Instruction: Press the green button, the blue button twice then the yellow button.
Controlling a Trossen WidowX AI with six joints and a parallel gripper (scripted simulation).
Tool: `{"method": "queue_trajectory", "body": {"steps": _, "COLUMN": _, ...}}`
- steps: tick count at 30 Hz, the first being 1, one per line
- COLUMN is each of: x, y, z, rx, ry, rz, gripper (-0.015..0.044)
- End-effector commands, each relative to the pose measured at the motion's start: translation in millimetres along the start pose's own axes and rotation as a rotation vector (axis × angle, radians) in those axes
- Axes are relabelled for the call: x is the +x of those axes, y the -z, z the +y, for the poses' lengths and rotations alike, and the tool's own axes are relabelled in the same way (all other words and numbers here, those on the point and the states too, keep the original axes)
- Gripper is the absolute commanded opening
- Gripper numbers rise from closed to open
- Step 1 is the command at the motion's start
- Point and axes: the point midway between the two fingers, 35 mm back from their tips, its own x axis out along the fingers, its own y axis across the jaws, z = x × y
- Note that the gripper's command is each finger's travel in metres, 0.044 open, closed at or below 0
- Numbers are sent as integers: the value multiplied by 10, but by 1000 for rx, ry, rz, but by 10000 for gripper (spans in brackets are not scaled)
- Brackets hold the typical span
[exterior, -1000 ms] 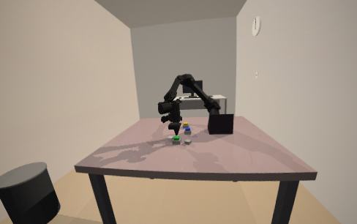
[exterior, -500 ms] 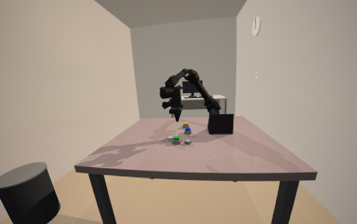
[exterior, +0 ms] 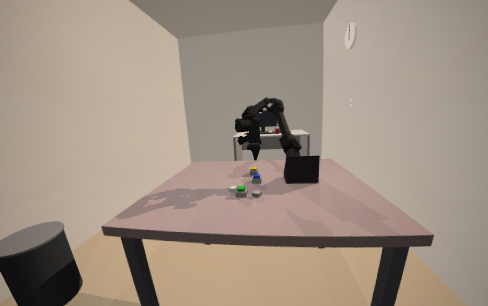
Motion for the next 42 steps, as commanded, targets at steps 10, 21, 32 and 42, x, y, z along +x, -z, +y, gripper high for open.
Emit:
{"method": "queue_trajectory", "body": {"steps": 10, "x": 632, "y": 23, "z": -44, "rx": -3, "ry": 11, "rz": 2, "gripper": 20}}
{"method": "queue_trajectory", "body": {"steps": 21, "x": 809, "y": 20, "z": -45, "rx": -3, "ry": 11, "rz": 2, "gripper": 20}}
{"method": "queue_trajectory", "body": {"steps": 32, "x": 940, "y": 27, "z": -53, "rx": -3, "ry": 12, "rz": 2, "gripper": 20}}
{"method": "queue_trajectory", "body": {"steps": 42, "x": 940, "y": 27, "z": -53, "rx": -3, "ry": 12, "rz": 2, "gripper": 20}}
